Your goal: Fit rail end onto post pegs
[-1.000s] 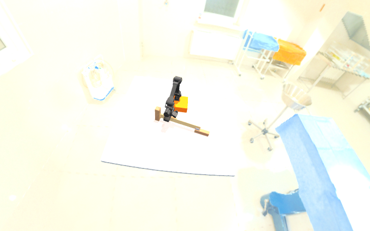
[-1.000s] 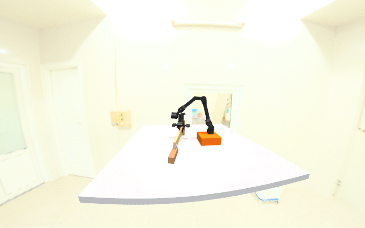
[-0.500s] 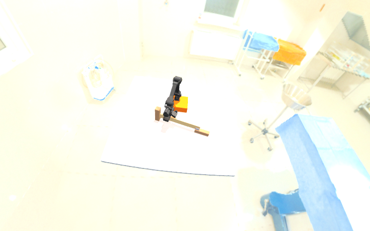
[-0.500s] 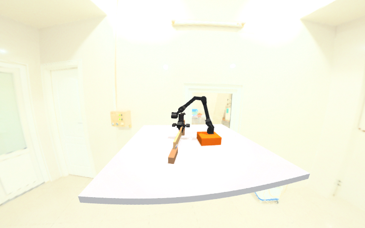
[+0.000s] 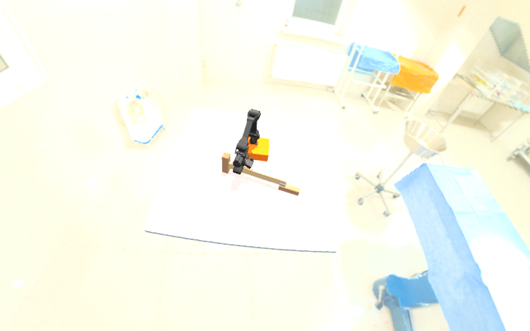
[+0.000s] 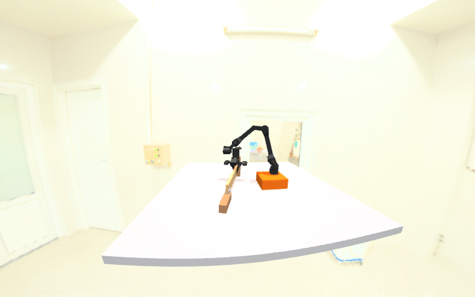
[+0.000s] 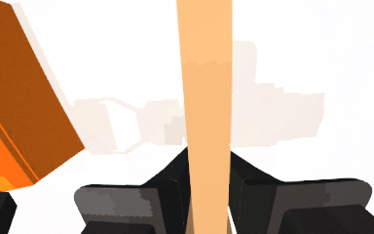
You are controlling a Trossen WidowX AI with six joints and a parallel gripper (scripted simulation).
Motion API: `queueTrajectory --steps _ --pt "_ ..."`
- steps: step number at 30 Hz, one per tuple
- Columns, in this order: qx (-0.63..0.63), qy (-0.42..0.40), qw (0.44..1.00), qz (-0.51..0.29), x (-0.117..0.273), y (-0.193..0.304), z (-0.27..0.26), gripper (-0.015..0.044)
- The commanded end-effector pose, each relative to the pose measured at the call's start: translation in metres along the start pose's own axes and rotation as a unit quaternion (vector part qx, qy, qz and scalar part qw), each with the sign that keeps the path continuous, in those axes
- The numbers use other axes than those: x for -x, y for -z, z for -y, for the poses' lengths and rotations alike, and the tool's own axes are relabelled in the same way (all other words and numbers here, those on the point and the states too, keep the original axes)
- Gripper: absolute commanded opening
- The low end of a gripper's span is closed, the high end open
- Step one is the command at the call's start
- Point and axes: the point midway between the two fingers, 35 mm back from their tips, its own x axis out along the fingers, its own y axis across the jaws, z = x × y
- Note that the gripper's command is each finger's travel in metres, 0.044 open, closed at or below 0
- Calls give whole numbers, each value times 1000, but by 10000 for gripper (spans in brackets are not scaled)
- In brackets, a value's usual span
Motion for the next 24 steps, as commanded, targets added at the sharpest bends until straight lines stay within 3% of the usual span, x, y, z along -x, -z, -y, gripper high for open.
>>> queueTrajectory --steps 1,15,20,24 --pt "0 0 1000 0 0 0 0 79" --pt "0 0 1000 0 0 0 0 440" --pt "0 0 1000 0 2 -2 0 440" --pt "1 1 1000 -1 28 -29 0 440"
